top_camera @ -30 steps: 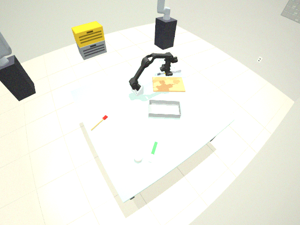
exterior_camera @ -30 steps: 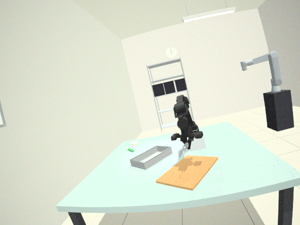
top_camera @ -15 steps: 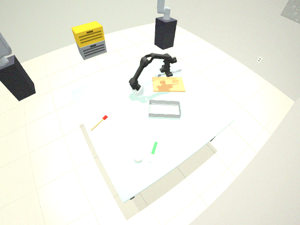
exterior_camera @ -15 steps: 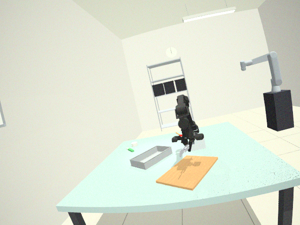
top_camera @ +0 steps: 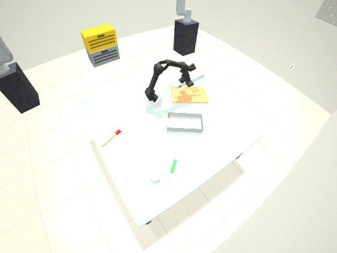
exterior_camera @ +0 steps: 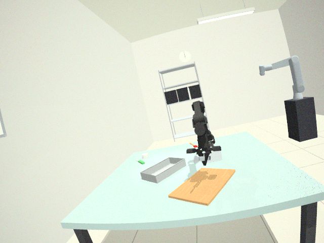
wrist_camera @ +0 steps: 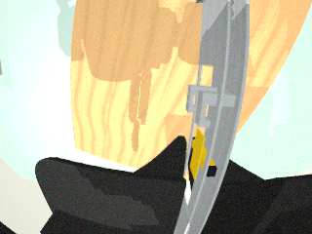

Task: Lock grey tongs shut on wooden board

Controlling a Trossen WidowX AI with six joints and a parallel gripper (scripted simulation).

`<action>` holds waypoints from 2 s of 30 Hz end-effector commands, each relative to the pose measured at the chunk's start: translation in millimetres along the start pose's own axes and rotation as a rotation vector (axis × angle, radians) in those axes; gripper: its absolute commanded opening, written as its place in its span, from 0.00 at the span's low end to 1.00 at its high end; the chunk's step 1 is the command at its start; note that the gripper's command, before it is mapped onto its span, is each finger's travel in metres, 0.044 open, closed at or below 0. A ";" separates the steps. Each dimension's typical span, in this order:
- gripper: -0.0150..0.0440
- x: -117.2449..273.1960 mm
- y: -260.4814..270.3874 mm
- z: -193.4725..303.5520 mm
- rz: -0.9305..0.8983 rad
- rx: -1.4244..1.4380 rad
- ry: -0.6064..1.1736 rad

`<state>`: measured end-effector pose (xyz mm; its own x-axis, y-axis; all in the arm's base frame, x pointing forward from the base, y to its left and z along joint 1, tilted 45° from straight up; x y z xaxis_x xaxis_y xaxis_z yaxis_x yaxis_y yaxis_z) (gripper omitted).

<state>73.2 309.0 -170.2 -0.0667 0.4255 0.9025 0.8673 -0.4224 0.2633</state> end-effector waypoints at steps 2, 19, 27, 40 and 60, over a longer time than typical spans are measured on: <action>0.00 7.1 -1.2 3.5 0.015 0.004 0.099; 0.00 11.8 -1.9 -2.7 0.058 0.008 0.361; 0.00 17.6 -0.1 -9.2 0.079 0.007 0.483; 0.00 31.4 5.9 -25.2 0.114 -0.001 0.679; 0.00 49.3 15.6 -47.2 0.149 -0.013 0.865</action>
<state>59.2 280.9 -111.4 -0.3013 -0.3645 0.8811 0.8916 -0.4352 0.1249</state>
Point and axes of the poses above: the point midway between the two fingers, 35 mm back from their tips, its own x axis back along the fingers, its own y axis across the jaws, z = x × y, the point moved 2 cm from there along x, back along the fingers, and after that the axes turned 10 degrees about -x, right-handed, at the moved point
